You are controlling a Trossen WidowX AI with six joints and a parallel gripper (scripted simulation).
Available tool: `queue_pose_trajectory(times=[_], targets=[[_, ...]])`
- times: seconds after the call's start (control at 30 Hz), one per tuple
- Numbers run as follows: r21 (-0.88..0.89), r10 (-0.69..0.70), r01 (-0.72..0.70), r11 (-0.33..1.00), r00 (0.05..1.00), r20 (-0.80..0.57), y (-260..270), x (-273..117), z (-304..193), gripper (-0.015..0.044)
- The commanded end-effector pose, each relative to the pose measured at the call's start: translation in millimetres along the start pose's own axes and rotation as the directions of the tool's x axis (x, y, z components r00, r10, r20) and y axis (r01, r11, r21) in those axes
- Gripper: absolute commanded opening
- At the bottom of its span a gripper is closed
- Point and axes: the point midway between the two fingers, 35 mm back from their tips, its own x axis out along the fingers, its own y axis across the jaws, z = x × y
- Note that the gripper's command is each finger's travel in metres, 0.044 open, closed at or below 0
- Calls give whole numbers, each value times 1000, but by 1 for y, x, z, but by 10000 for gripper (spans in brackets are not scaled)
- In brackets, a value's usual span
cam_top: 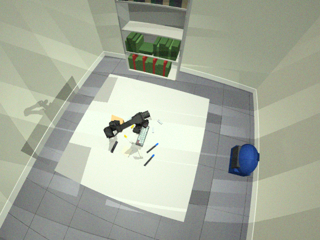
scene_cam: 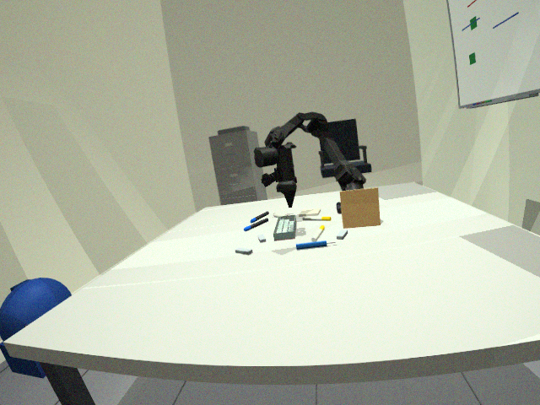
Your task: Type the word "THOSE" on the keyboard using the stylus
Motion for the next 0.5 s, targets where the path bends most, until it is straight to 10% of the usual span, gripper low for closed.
queue_pose_trajectory(times=[0.0,0.33,0.47], targets=[[0,0,0,1000,1000,0,0,0,0,0],[0,0,0,1000,1000,0,0,0,0,0],[-4,7,-7,1000,1000,-21,8,0,0,105]])
